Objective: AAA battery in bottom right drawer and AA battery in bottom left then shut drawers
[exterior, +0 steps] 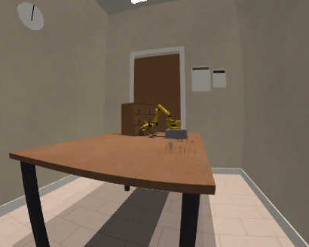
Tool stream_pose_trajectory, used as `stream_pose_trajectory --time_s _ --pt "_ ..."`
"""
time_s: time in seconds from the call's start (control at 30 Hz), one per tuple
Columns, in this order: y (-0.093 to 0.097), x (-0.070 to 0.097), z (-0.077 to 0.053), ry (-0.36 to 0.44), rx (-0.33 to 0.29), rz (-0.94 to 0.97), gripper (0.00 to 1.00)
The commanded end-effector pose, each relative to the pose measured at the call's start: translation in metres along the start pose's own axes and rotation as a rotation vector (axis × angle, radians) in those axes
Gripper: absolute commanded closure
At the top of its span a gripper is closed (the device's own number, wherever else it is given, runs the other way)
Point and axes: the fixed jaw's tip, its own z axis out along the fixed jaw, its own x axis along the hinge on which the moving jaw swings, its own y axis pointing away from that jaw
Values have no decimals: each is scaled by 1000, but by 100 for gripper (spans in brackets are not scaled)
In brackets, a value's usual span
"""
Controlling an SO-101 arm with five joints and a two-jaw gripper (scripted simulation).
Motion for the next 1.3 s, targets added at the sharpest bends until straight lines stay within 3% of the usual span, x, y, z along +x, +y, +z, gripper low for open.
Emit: stream_pose_trajectory --time_s 0.0,1.27 --pt "2 5 -2 14 -8 -2 100" --pt "2 10 -12 22 -16 -6 100"
